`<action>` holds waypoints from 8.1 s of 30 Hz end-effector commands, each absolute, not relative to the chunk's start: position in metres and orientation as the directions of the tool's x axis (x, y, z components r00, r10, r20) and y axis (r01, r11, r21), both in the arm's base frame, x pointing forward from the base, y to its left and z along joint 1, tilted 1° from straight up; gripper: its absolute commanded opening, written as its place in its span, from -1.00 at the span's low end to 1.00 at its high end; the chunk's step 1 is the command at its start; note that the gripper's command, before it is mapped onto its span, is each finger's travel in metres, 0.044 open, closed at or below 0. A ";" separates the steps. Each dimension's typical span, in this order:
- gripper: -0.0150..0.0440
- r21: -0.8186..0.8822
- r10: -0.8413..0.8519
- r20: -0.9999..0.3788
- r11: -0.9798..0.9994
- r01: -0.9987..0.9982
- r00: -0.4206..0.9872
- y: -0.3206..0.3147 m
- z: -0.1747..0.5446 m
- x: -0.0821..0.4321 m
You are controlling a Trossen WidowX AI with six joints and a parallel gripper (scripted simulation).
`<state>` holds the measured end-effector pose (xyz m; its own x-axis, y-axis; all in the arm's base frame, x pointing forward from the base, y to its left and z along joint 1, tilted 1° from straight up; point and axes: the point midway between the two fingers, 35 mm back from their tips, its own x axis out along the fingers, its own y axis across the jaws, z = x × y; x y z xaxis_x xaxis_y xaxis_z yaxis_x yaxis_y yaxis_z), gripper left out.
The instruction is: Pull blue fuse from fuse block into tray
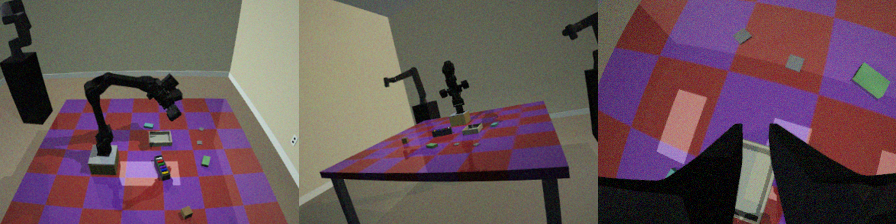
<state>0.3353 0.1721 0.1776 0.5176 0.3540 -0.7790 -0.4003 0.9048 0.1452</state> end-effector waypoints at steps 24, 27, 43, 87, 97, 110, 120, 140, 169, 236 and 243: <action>-0.24 -0.032 -0.019 -0.999 0.934 -0.356 0.041 -0.053 0.034 0.314; -0.24 -0.032 -0.019 -0.999 0.934 -0.356 0.041 -0.053 0.031 0.314; -0.24 -0.032 -0.019 -0.999 0.934 -0.356 0.040 -0.052 0.015 0.313; -0.24 -0.032 -0.019 -0.999 0.934 -0.356 0.040 -0.051 -0.007 0.312; -0.47 -0.029 -0.015 -0.999 0.934 -0.356 0.041 -0.051 -0.006 0.313; -0.49 -0.029 -0.016 -0.999 0.934 -0.356 0.041 -0.051 -0.001 0.313; -0.49 -0.030 -0.016 -0.999 0.934 -0.356 0.041 -0.051 0.003 0.313; -0.49 -0.031 -0.017 -0.999 0.934 -0.356 0.041 -0.051 0.013 0.312; -0.49 -0.032 -0.019 -0.999 0.934 -0.356 0.041 -0.050 0.028 0.311; -0.49 -0.015 -0.001 -0.999 0.934 -0.357 0.039 0.168 0.052 0.298; -0.49 -0.013 0.001 -0.999 0.934 -0.357 0.038 0.202 0.052 0.282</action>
